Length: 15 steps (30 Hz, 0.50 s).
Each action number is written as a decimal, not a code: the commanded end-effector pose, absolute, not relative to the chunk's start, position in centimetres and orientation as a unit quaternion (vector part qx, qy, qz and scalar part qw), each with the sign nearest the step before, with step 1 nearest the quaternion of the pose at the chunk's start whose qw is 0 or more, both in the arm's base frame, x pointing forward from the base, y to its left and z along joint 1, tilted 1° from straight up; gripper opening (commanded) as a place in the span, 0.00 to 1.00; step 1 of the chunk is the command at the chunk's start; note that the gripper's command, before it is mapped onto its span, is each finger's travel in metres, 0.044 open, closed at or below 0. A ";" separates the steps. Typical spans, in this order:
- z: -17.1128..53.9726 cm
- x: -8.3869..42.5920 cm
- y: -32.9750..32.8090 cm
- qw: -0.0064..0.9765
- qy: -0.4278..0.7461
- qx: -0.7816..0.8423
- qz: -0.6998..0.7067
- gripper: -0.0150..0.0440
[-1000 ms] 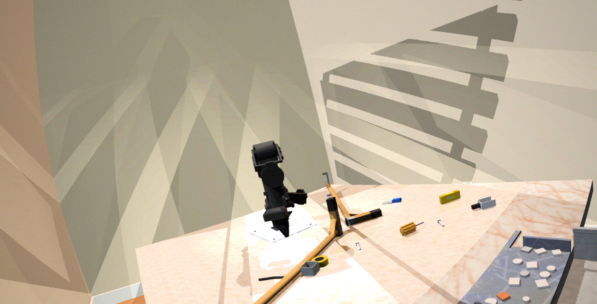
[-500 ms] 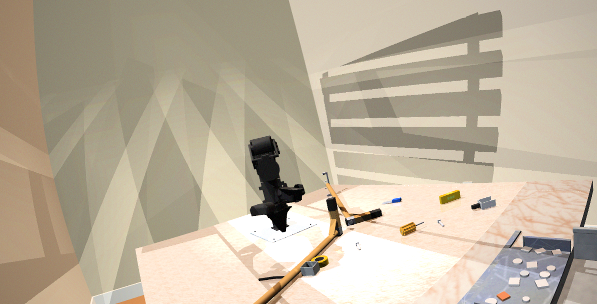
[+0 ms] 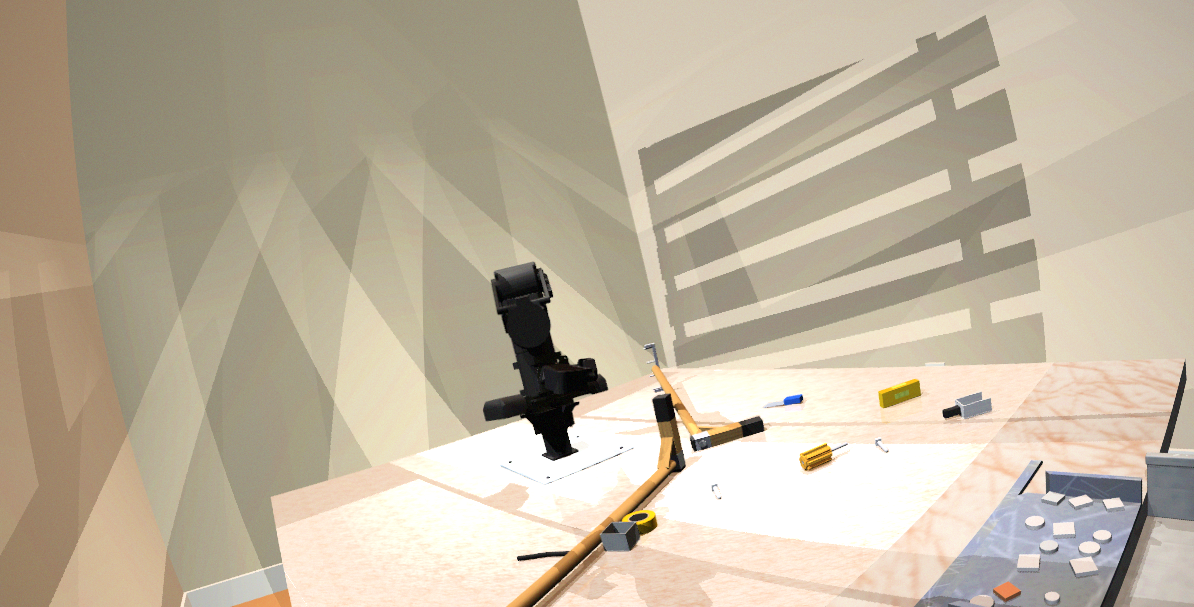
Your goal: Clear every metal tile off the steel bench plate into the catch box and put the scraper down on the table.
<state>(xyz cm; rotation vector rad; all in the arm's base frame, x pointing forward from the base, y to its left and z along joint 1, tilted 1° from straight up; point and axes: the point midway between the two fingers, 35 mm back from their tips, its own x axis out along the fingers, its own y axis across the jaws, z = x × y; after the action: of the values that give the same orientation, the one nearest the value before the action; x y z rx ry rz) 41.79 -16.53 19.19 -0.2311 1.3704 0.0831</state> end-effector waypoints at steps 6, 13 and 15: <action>20.2 41.2 -16.5 0.781 0.623 -0.024 -0.032 0.25; 20.9 40.8 -16.6 0.784 0.612 0.044 -0.089 0.25; 21.1 40.7 -16.6 0.784 0.608 0.064 -0.105 0.25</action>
<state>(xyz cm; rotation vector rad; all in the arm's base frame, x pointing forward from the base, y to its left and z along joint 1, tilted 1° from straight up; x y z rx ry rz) 40.90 -16.71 20.63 0.0834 1.3290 -0.1865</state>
